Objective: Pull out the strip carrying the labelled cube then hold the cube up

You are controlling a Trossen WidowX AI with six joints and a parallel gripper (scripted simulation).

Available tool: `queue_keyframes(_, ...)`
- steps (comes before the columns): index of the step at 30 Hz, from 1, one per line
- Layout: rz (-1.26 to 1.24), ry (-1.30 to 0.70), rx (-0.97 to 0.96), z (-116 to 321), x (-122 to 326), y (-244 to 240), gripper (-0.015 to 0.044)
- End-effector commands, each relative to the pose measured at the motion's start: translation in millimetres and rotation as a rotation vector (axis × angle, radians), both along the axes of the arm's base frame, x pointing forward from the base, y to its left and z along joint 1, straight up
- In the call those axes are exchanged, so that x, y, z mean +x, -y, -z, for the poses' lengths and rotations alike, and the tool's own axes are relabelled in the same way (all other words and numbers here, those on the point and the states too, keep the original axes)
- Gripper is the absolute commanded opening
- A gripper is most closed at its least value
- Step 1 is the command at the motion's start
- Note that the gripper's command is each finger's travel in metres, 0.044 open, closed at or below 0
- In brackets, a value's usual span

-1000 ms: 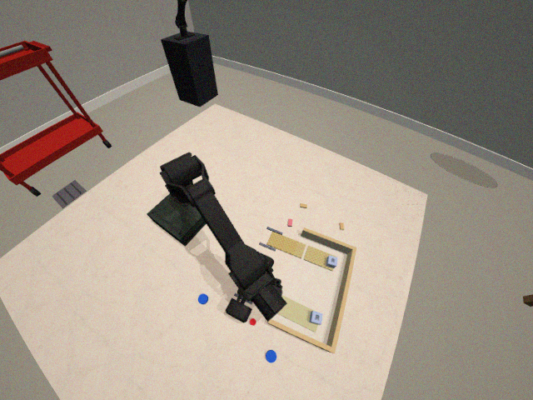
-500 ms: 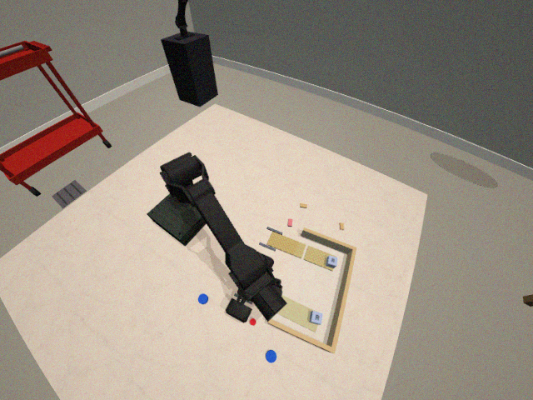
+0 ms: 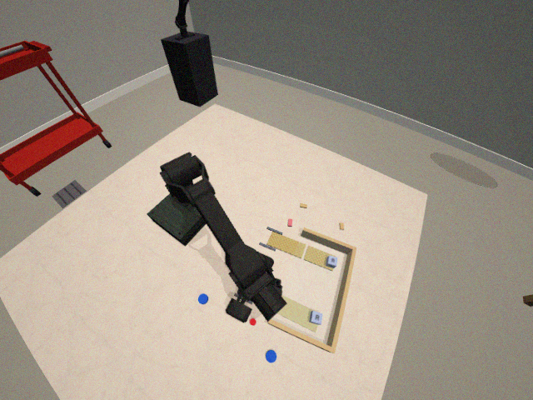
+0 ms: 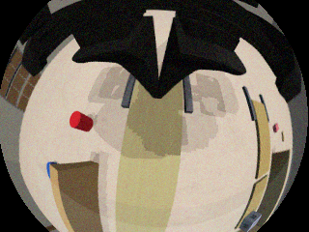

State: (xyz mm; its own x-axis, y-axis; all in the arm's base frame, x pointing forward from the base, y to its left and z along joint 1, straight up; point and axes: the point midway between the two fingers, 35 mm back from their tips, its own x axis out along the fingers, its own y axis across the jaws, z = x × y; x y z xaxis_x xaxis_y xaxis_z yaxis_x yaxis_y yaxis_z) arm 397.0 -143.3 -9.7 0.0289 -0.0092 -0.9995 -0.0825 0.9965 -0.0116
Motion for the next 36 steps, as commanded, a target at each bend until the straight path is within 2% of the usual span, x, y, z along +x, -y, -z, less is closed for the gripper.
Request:
queue_keyframes(1,-0.003,0.000,-0.001,3,0,0,0.0000)
queue_keyframes(36,-0.003,-0.004,-0.002,7,-50,6,0.0000)
